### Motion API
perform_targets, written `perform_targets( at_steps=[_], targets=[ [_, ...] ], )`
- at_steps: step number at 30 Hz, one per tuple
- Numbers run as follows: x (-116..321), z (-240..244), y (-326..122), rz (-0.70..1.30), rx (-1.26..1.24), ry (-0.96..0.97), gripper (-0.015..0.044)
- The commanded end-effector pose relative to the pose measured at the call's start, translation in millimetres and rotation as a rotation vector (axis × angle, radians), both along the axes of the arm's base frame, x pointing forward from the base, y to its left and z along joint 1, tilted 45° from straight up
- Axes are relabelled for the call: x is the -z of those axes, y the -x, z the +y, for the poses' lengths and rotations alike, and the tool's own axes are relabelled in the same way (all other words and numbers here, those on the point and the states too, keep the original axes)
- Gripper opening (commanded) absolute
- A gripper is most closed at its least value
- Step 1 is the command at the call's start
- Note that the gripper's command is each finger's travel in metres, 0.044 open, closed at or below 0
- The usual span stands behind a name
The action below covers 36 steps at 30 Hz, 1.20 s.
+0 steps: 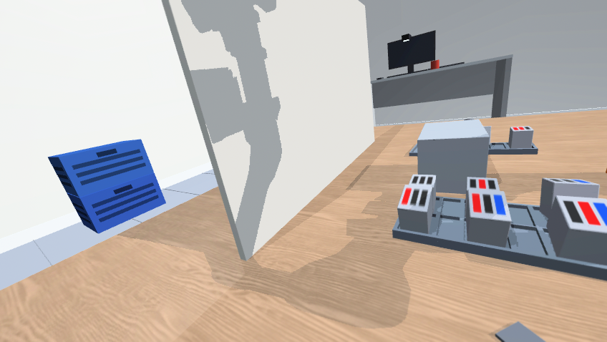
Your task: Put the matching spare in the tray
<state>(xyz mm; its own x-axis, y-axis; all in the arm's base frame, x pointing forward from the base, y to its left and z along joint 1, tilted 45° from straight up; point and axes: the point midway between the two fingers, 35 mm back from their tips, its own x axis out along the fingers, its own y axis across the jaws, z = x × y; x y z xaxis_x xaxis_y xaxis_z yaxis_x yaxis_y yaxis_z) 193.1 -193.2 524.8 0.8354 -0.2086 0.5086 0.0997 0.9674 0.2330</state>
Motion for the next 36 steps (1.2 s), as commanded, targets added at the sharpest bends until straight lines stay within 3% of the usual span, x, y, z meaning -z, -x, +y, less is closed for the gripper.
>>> perform_targets(
  at_steps=[1, 8, 22, 27, 36],
  targets=[
    [0.0, 0.0, 0.0, 0.000, 0.000, 0.000, 0.0426],
    [3.1, -0.9, -5.9, 0.003, -0.021, -0.015, 0.0440],
    [68.8, -26.3, -102.3, 0.227, -0.199, -0.254, 0.0440],
    [103.9, -32.4, -135.2, 0.362, -0.220, -0.304, 0.0440],
    [221.2, -5.8, -211.2, 0.809, -0.357, -0.375, 0.0440]
  ],
)
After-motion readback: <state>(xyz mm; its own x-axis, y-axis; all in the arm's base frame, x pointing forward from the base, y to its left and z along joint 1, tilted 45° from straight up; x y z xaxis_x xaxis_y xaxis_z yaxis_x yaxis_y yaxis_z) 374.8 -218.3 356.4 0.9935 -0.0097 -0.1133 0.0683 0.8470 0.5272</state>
